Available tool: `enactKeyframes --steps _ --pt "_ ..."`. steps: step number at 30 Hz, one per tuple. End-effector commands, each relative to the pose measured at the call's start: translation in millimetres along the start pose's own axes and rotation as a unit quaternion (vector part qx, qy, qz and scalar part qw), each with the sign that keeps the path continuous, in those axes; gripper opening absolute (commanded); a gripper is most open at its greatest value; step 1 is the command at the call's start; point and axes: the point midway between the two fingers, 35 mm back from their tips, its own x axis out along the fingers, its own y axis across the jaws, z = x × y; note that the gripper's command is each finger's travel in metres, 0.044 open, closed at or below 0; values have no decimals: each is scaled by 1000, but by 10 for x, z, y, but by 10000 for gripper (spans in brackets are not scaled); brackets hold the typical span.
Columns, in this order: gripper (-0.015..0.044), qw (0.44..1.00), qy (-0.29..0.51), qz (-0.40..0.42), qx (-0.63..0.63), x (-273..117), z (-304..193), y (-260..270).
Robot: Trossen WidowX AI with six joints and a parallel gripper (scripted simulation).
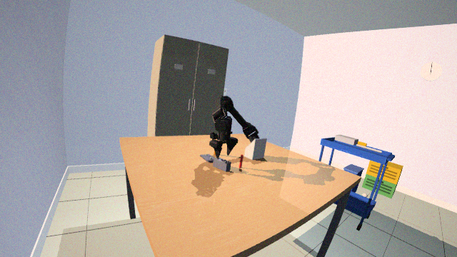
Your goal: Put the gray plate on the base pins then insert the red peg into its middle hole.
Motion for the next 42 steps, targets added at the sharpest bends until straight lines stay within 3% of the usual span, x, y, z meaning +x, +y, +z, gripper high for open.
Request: enactKeyframes --steps 1,39,42 --pt "440 1000 -2 0 -2 60 4 -1" --pt "440 1000 -3 0 -2 640 10 -6" --pt "361 1000 -3 0 -2 640 10 -6"
